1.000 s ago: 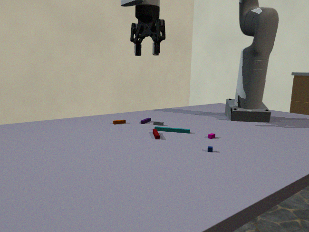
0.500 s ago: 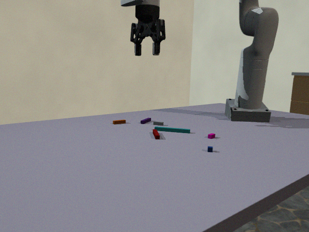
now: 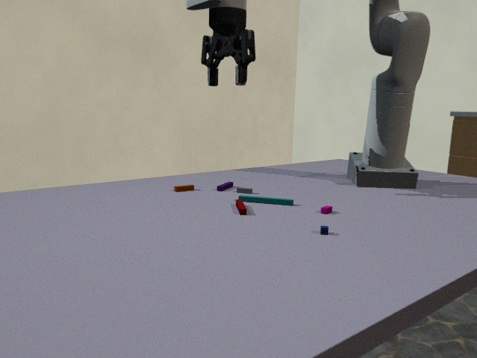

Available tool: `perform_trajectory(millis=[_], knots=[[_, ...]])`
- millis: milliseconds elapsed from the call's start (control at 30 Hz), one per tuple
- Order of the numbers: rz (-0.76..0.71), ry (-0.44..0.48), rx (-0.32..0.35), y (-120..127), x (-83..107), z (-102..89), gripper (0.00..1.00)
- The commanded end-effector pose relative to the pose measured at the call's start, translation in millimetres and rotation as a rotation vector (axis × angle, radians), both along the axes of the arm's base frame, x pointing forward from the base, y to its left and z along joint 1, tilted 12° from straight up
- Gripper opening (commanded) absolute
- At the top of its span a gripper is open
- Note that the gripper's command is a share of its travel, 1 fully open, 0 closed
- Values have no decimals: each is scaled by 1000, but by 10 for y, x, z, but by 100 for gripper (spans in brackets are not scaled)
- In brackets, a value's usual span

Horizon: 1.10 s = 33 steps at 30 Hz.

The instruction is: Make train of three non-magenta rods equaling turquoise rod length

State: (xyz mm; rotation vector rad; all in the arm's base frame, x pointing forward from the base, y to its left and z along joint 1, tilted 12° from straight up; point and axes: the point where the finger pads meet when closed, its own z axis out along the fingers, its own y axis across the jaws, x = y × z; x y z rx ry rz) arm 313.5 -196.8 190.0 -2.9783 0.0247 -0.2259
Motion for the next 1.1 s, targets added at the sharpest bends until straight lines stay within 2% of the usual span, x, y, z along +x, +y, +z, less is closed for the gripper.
perform_trajectory(millis=[0,900,1067], knots=[[0,-1,-1,-3,2,5,100],[1,-2,-1,-1,3,7,100],[60,-11,-4,131,34,91,100]])
